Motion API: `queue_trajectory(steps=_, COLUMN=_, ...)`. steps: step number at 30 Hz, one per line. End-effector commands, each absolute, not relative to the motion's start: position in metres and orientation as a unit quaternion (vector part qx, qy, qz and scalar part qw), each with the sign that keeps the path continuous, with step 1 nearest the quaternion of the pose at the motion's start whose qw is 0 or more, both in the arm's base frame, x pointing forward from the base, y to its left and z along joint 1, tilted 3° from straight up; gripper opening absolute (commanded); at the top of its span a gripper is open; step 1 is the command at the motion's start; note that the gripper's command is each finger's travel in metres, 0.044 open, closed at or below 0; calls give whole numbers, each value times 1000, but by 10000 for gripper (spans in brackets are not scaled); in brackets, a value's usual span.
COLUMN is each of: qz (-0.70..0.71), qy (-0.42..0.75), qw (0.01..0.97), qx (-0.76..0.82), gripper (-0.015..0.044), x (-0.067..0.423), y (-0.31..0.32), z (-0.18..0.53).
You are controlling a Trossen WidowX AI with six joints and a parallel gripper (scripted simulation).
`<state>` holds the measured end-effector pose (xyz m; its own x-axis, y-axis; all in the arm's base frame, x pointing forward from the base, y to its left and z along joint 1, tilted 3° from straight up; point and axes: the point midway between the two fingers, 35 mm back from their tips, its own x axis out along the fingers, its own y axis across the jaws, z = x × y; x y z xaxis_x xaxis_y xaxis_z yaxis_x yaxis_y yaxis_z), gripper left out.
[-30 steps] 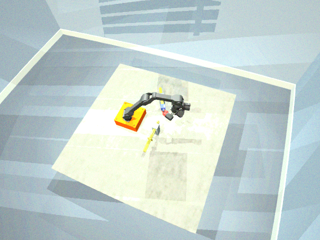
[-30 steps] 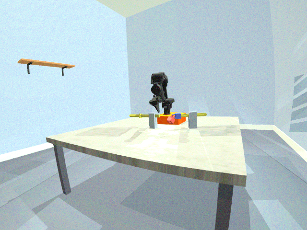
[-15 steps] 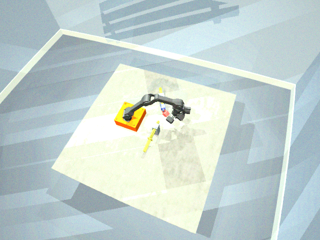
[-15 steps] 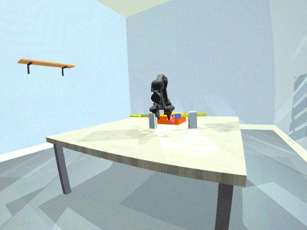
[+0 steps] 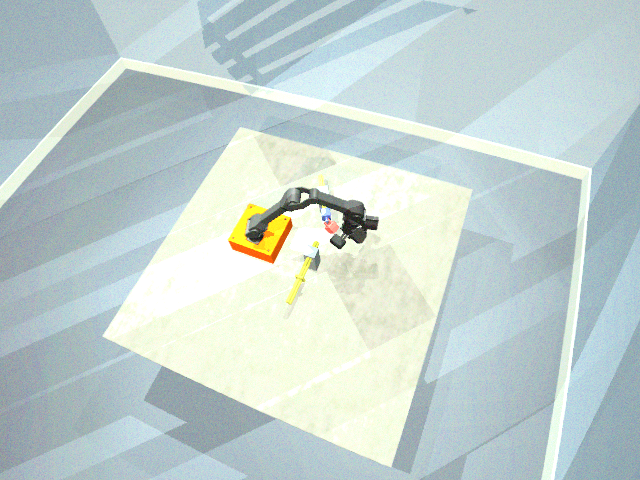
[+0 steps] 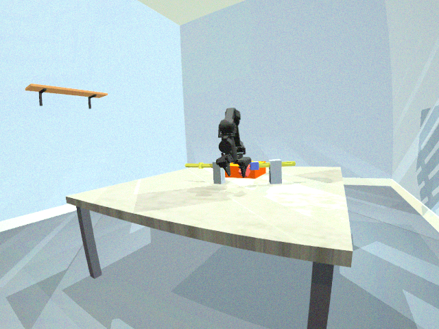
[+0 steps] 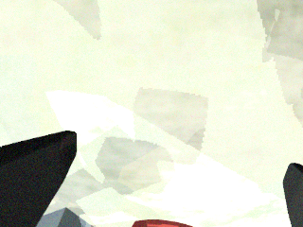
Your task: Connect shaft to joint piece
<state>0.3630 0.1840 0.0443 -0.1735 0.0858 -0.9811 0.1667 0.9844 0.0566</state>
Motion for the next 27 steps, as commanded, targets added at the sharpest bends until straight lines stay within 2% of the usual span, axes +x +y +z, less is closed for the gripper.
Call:
queue_trajectory(steps=1, qz=-32, qy=767, qw=636, qx=84, gripper=440, x=351, y=187, z=43)
queue_trajectory(steps=18, qz=-32, qy=768, qw=634, qx=84, gripper=440, x=305, y=194, z=38)
queue_trajectory(steps=27, qz=-32, qy=768, qw=634, qx=84, gripper=440, x=302, y=195, z=29)
